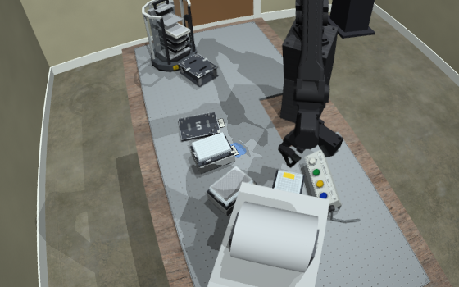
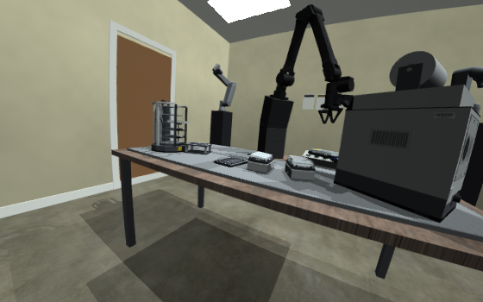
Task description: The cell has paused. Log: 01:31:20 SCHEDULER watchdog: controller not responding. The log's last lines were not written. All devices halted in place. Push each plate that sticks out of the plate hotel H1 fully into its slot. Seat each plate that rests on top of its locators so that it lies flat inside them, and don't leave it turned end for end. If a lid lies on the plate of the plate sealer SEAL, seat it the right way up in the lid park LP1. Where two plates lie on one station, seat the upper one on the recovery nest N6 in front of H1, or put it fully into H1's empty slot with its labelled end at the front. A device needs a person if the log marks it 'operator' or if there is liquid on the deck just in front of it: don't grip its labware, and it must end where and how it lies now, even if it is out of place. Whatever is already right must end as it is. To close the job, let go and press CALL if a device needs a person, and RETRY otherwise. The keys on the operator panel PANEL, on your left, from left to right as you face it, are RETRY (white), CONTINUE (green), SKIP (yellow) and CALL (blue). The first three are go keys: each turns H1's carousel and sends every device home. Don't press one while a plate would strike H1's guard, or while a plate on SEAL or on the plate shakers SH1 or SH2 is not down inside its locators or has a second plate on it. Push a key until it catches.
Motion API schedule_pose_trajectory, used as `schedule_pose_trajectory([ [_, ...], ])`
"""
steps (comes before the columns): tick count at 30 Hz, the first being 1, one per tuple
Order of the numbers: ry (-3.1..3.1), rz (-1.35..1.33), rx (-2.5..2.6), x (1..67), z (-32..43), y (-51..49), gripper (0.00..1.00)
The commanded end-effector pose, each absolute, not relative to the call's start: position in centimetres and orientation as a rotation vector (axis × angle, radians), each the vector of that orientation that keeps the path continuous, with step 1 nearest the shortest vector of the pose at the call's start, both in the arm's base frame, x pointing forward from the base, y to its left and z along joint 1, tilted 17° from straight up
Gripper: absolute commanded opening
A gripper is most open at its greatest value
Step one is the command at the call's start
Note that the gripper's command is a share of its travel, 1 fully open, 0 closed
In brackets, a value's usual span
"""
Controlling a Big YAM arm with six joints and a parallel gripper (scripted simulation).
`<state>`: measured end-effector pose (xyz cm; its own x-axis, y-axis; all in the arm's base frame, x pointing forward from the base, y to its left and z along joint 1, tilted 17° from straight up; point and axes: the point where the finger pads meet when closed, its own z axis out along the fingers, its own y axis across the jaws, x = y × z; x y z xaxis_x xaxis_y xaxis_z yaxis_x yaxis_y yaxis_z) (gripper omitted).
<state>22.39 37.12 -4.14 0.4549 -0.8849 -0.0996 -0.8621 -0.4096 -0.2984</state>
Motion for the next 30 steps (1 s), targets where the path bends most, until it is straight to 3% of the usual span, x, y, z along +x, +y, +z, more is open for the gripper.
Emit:
schedule_pose_trajectory([
  [1, 1.646, -0.084, -2.319, 23.5, -5.3, 35.6, 1.0],
  [30, 2.262, 0.028, -1.775, 30.2, -7.5, 25.8, 1.0],
])
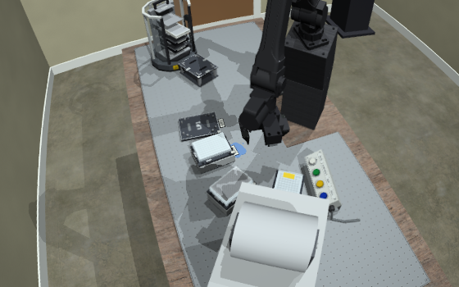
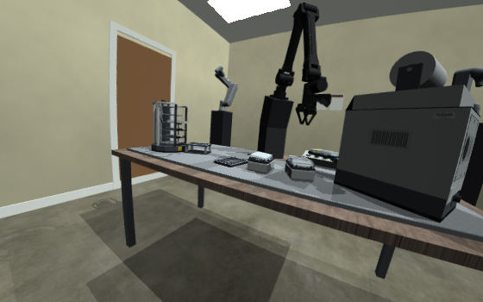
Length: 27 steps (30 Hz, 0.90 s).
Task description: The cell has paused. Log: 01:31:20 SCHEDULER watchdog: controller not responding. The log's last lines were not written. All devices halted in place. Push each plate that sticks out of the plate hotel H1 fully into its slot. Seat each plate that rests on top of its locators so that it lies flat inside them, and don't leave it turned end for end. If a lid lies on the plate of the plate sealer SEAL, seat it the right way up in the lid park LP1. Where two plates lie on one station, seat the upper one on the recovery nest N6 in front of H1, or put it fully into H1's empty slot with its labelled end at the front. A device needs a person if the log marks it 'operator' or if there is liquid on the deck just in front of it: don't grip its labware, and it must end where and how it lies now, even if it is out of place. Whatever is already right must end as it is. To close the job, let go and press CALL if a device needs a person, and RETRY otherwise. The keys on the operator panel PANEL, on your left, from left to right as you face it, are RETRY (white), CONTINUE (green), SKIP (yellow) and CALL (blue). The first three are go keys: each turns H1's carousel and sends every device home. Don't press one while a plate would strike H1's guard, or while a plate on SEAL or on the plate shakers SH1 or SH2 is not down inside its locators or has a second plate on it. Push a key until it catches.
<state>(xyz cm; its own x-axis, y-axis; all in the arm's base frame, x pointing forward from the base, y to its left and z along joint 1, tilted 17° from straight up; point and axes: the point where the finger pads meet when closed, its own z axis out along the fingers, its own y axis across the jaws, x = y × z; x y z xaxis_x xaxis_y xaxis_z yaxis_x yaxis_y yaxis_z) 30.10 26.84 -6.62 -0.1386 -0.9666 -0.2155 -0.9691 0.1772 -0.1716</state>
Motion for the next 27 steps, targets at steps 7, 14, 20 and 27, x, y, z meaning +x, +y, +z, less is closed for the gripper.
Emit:
schedule_pose_trajectory([
  [7, 2.423, 0.066, -1.549, 31.5, -7.5, 23.2, 1.0],
  [14, 2.544, 0.098, -1.354, 32.6, -7.9, 19.9, 1.0],
  [20, 2.616, 0.116, -1.239, 32.8, -8.5, 17.8, 1.0],
  [27, 2.731, 0.155, -0.984, 33.4, -9.0, 14.4, 1.0],
])
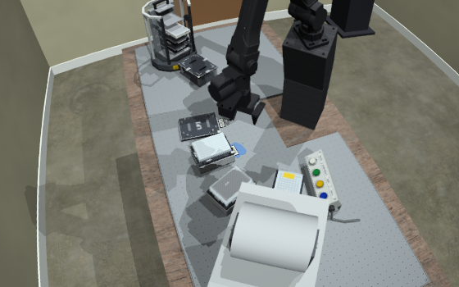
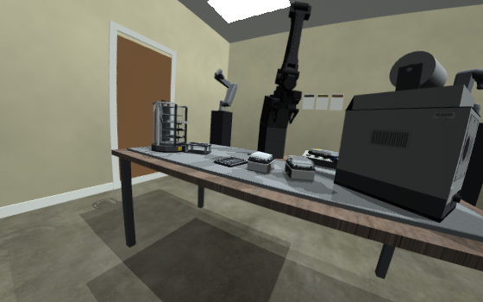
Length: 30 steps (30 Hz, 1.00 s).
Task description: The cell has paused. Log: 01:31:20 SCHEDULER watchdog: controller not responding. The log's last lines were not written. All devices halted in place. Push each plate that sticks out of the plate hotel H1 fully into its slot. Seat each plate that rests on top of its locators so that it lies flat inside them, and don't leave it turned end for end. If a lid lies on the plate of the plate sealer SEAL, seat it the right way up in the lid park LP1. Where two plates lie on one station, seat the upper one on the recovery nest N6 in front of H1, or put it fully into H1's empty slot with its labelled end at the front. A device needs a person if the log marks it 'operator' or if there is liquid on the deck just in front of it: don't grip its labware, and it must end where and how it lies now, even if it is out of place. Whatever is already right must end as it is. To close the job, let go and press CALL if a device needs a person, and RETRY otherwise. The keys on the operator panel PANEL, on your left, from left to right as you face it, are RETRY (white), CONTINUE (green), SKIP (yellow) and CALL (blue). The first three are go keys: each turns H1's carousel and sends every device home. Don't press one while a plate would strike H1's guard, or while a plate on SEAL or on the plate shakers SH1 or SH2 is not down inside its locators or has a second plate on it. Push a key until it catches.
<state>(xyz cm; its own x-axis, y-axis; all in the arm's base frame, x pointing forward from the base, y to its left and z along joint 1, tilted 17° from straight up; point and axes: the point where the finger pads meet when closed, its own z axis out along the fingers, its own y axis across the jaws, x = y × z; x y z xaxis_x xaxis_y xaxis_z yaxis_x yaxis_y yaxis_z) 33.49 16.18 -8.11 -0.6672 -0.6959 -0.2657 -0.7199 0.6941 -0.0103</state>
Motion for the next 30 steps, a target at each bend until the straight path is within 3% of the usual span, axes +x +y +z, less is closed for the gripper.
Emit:
schedule_pose_trajectory([
  [1, 2.748, 0.162, -0.938, 33.4, -9.1, 14.0, 1.0],
  [30, 2.923, 0.298, 0.016, 32.7, -11.5, 3.0, 1.0],
])
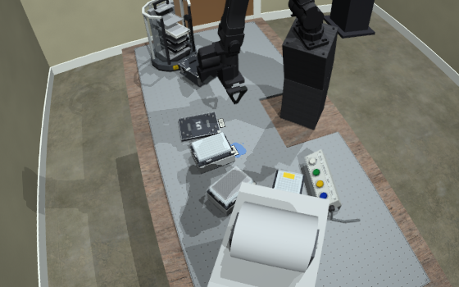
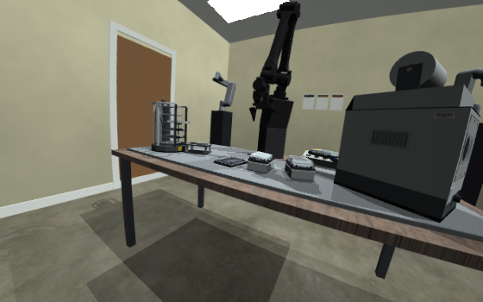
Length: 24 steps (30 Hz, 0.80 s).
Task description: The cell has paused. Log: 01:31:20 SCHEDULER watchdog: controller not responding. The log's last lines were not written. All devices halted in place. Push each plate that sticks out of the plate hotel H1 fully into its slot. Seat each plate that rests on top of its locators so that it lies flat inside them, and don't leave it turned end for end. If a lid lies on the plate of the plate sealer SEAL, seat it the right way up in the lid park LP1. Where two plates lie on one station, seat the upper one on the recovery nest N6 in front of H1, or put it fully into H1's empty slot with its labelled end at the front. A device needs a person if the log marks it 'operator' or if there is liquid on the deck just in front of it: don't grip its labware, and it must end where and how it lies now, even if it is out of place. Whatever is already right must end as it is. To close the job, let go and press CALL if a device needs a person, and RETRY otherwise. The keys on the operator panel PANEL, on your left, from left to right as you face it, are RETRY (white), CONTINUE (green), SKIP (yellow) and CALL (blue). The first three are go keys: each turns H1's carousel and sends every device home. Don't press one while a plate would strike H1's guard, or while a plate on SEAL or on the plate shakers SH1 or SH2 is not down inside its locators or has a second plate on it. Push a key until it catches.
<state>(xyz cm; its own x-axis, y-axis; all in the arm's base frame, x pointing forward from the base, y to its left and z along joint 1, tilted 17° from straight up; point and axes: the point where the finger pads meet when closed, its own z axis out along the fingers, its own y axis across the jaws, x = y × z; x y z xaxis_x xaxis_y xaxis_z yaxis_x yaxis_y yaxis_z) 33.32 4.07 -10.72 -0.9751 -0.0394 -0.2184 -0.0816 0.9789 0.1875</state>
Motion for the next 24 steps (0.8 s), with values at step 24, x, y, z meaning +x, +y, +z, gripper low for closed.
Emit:
schedule_pose_trajectory([
  [24, 2.913, 0.292, -0.018, 32.6, -9.0, 2.6, 1.0],
])
